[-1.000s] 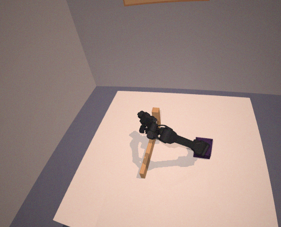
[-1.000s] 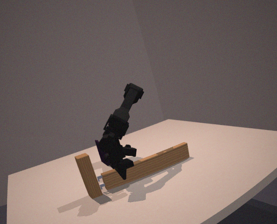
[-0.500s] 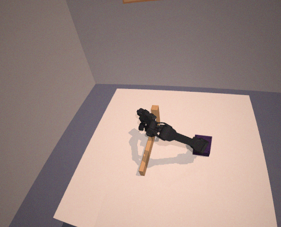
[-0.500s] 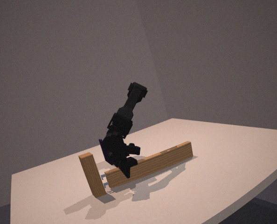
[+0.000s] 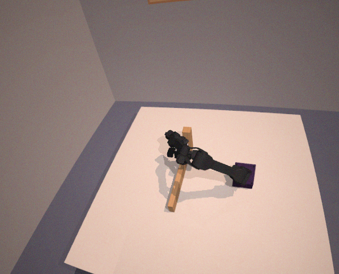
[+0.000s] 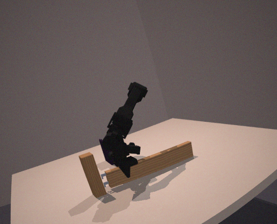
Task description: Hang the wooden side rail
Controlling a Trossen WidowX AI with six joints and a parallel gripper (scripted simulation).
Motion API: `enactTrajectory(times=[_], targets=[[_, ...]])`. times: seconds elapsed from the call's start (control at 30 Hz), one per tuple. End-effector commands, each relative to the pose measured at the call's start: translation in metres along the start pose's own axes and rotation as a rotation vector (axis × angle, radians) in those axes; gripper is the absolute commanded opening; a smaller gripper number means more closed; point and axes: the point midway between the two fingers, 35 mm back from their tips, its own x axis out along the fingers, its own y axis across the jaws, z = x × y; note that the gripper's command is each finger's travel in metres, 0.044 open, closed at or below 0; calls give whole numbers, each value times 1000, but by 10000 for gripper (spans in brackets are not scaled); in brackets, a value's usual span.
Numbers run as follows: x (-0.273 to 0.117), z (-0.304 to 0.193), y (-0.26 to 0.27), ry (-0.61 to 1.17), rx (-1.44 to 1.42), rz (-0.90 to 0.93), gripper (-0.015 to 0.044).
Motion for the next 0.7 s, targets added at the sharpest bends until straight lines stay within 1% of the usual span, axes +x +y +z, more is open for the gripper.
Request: enactTrajectory(times=[0.0,0.67], targets=[[-7,-2,-2,7,-3,-14,0],[-11,-2,-2,7,-3,-14,0]])
